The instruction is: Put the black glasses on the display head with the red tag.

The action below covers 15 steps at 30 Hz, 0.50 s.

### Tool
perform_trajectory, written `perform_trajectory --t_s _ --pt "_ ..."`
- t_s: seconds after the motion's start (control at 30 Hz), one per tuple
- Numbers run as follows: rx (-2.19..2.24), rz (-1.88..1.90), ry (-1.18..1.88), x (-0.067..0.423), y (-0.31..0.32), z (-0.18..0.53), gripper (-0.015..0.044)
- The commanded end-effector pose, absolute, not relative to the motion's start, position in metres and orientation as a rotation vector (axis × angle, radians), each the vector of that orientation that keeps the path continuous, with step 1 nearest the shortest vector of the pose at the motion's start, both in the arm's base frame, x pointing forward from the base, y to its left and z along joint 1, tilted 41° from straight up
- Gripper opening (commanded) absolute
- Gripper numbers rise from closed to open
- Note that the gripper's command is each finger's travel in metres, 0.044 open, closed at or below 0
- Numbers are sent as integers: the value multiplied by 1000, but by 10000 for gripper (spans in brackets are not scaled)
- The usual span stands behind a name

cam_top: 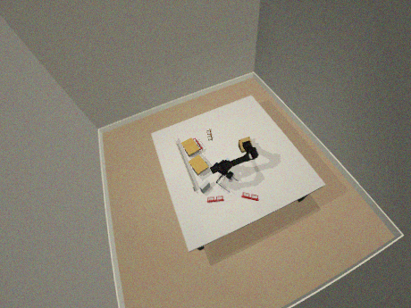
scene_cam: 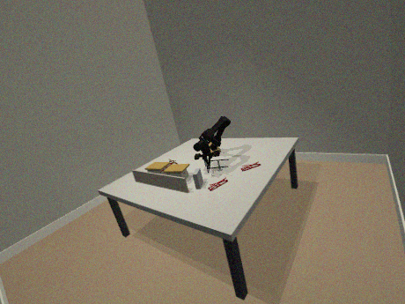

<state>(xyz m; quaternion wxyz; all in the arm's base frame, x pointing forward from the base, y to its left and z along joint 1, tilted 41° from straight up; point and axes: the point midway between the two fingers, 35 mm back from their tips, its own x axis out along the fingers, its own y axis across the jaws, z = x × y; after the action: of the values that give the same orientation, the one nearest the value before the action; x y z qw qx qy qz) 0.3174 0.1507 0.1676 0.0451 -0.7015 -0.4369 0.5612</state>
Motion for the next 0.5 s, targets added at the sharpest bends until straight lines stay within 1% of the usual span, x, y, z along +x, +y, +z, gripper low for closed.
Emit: perform_trajectory --t_s 0.0,0.47 --pt "-2149 1713 -1333 321 151 169 0" --pt "-2149 1713 -1333 323 152 170 0"
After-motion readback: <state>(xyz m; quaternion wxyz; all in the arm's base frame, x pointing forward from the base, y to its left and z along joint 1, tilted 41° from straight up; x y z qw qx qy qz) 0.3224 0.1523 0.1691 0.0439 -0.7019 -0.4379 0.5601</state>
